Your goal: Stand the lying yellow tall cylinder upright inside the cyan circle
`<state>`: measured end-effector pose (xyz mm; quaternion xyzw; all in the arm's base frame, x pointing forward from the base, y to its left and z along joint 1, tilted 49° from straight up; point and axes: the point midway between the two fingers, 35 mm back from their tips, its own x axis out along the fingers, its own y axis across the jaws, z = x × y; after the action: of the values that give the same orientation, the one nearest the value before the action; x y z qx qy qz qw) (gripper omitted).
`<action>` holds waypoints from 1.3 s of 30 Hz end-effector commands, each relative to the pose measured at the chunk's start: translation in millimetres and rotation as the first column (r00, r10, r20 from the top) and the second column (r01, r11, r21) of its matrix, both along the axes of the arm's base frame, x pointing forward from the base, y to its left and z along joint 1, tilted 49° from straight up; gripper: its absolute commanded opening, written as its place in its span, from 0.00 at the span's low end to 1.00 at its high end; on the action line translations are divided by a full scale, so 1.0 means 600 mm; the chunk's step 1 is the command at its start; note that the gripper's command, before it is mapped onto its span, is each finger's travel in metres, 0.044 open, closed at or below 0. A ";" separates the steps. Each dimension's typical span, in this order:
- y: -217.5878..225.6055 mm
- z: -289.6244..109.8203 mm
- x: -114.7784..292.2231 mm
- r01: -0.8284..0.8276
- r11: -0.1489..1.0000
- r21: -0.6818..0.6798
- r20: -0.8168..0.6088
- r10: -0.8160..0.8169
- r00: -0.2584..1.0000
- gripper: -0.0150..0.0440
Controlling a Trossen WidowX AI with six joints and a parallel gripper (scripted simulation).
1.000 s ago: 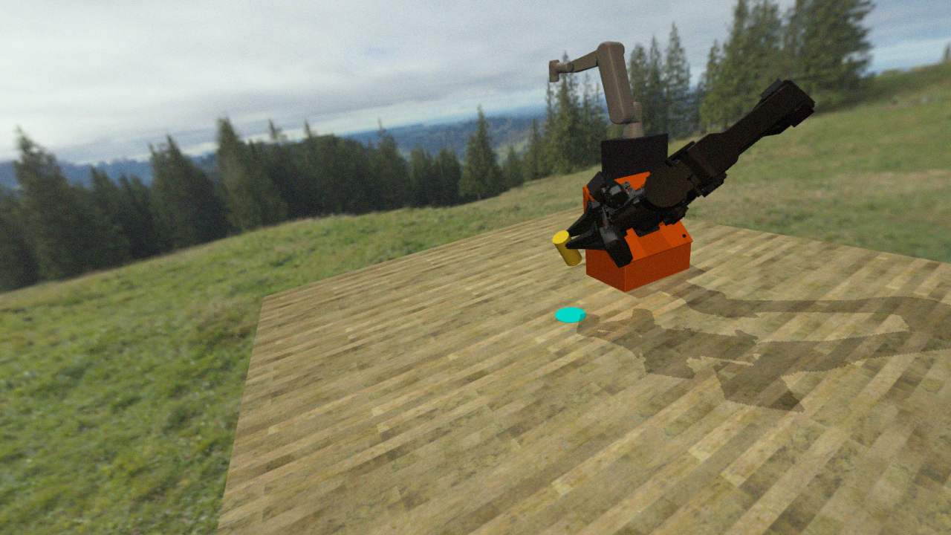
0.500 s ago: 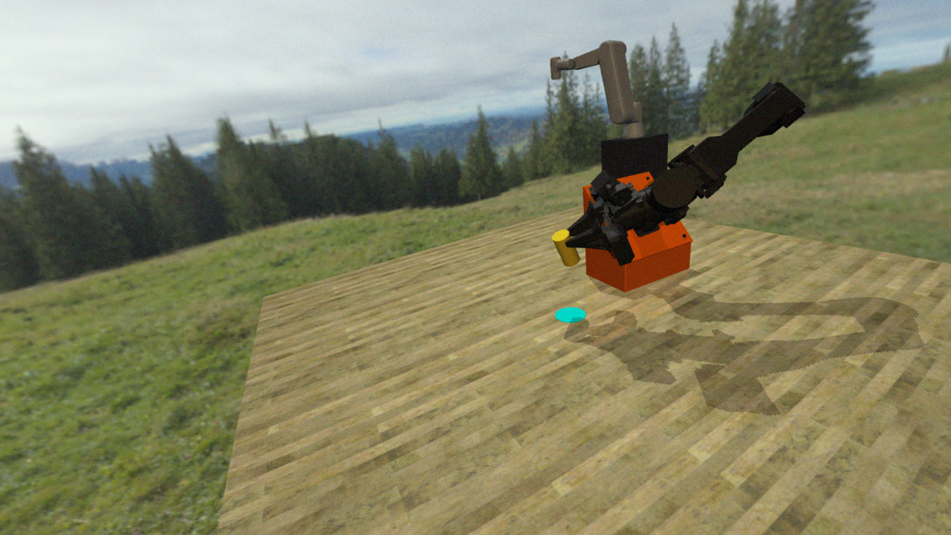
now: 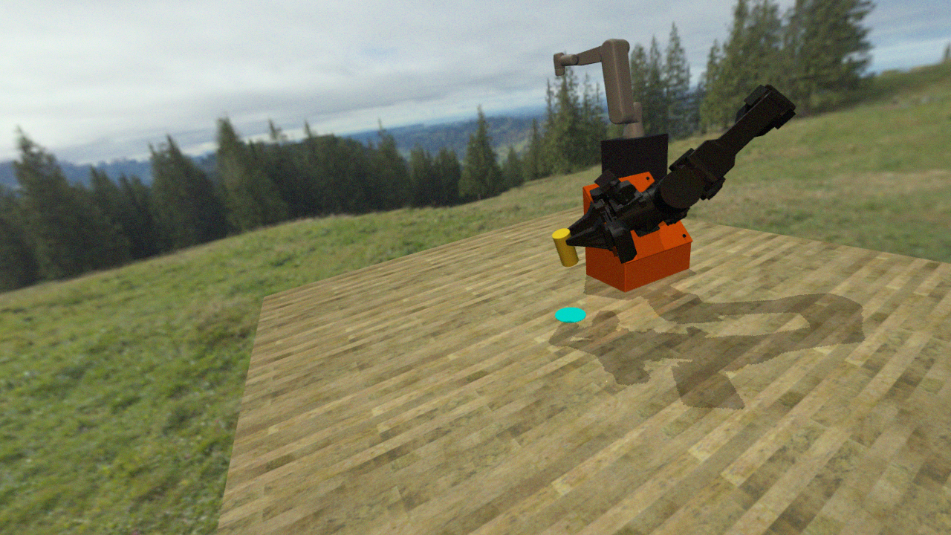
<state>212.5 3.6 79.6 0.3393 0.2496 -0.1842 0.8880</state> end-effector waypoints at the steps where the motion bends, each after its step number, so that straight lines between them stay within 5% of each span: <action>1: -0.002 -0.002 -0.002 0.017 1.000 0.009 0.024 -0.018 1.000 0.43; 39: -0.001 0.008 -0.001 0.081 0.991 0.103 0.174 -0.099 0.980 0.43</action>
<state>212.2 4.3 85.2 0.4062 0.1650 -0.1778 0.8810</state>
